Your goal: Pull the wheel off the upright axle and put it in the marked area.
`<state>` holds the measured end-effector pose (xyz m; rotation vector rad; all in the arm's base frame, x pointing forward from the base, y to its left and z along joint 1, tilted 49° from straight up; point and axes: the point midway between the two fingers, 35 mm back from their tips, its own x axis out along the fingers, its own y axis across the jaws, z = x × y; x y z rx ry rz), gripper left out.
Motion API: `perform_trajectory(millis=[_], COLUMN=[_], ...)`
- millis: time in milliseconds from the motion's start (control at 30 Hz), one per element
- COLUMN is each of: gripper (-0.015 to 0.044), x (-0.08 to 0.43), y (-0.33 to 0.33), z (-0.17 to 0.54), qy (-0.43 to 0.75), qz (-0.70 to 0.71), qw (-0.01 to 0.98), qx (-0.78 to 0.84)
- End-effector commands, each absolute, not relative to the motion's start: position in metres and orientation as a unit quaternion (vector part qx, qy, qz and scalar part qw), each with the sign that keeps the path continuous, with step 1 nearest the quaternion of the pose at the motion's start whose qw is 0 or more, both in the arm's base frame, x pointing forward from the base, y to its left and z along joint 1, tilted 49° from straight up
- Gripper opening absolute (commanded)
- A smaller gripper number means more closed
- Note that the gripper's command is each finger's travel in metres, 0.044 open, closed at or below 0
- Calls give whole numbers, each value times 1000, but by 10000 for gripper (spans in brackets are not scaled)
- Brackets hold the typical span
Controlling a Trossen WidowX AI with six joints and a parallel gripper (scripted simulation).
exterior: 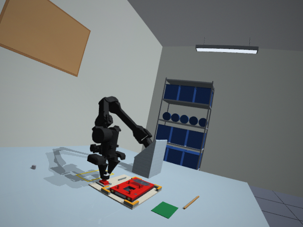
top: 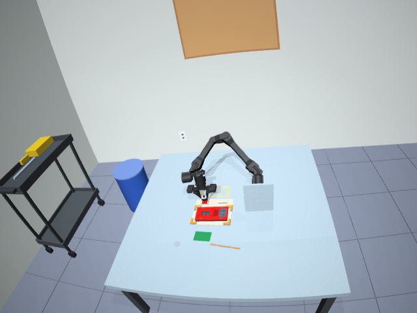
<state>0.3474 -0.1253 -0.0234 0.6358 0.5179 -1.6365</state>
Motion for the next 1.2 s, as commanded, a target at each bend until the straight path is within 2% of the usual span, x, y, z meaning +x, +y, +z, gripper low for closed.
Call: perform_trajectory(millis=[0, 1167], gripper=[0, 0], x=[349, 350], y=[-112, -104], z=[-16, -8], qy=[230, 230], qz=[-701, -700], qw=[619, 620], qx=[270, 269])
